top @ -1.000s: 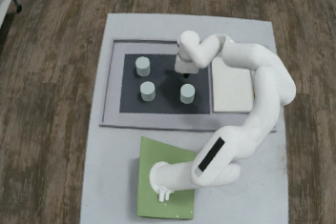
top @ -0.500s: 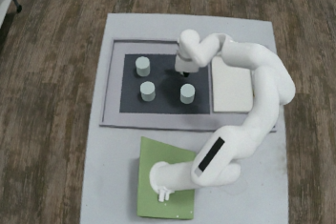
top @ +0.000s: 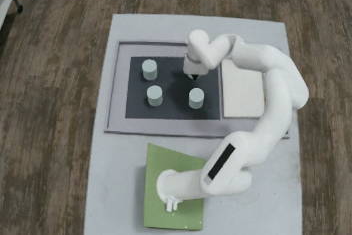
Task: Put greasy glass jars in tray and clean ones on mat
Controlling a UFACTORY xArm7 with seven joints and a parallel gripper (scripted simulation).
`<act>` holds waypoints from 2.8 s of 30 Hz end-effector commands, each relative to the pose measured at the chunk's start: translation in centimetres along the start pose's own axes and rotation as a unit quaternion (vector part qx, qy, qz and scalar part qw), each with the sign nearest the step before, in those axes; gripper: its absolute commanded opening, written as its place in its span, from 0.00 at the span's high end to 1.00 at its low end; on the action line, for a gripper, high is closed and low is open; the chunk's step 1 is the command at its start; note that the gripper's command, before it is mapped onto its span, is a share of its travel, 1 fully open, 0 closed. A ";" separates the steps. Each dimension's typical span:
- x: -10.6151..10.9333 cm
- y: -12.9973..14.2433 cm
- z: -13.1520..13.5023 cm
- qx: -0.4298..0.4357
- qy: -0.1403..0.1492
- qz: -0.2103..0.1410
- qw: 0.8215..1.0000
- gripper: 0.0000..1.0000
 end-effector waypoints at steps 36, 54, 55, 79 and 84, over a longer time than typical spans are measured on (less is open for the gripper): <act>0.4 -0.9 0.1 0.000 -0.001 0.003 1.000 1.00; 0.6 -1.1 0.1 0.000 -0.001 0.003 1.000 1.00; 0.6 -1.2 0.1 0.000 -0.001 0.003 1.000 1.00; 0.9 -1.4 0.2 0.000 -0.001 0.003 1.000 1.00; 0.9 -1.5 0.2 0.000 -0.001 0.003 1.000 1.00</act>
Point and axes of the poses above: the point where the finger pads meet when closed, its own x axis back along the fingers, its own z axis across the jaws, y = z × x, the point moved 10 cm from there along x, back along the fingers, and after that the axes turned 11 degrees about x, right-handed, at the moved point
